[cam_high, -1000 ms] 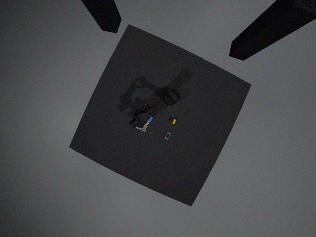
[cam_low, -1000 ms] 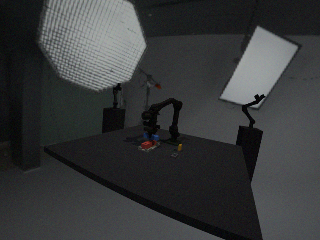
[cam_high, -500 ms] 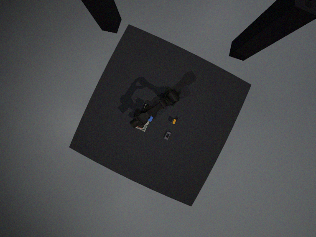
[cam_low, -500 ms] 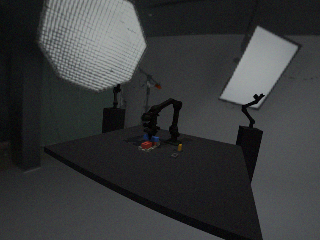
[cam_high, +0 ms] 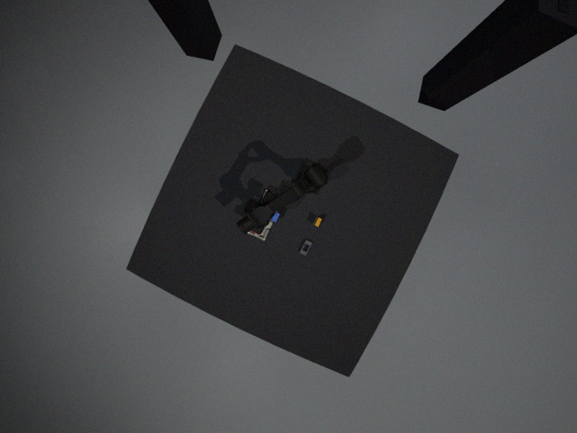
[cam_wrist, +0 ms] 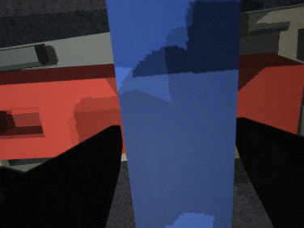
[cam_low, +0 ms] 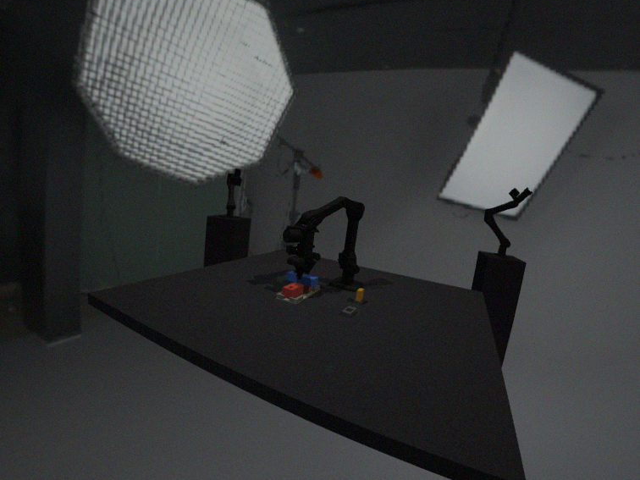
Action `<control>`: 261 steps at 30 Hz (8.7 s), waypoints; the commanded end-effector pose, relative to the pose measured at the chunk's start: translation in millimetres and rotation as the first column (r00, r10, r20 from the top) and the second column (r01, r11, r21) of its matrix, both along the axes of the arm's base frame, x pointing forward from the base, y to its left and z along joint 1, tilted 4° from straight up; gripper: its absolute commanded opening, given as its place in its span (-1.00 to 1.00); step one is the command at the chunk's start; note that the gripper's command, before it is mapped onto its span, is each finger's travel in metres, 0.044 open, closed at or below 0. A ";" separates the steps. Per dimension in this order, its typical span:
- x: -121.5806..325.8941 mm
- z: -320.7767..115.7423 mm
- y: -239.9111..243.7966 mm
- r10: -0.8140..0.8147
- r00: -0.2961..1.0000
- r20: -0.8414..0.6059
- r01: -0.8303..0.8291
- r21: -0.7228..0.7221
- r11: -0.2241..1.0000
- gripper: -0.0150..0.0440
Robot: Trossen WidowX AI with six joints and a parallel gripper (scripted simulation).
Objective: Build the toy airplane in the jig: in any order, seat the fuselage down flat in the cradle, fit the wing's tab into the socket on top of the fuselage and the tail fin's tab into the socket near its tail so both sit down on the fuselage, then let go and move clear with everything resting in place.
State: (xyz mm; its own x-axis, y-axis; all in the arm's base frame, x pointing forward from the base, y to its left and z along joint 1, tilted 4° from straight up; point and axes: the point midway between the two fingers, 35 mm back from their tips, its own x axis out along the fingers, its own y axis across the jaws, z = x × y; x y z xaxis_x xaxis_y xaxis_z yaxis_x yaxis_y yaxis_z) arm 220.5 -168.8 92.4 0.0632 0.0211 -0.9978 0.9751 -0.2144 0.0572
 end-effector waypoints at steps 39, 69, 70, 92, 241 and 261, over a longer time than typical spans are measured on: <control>-3.3 83.2 -5.3 0.978 0.208 -0.027 -0.975 -0.081 0.205 1.00; 18.5 88.4 162.1 0.999 -0.028 -0.031 -0.996 -0.086 -0.030 1.00; 15.7 88.6 173.6 0.999 -0.028 -0.029 -0.996 -0.086 -0.031 1.00; -16.7 26.8 251.1 0.999 -0.032 -0.016 -0.995 -0.089 -0.033 1.00; 42.1 87.8 182.8 0.999 0.012 -0.035 -0.995 -0.097 0.008 -0.49; 67.0 79.2 135.5 0.999 0.011 -0.038 -0.996 -0.094 0.007 -0.49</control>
State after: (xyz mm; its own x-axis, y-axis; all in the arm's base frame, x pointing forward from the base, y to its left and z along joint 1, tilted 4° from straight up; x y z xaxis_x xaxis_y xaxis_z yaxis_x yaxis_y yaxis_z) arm 283.1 -27.1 171.8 0.0679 0.0205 -0.9975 0.2233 0.9741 0.0352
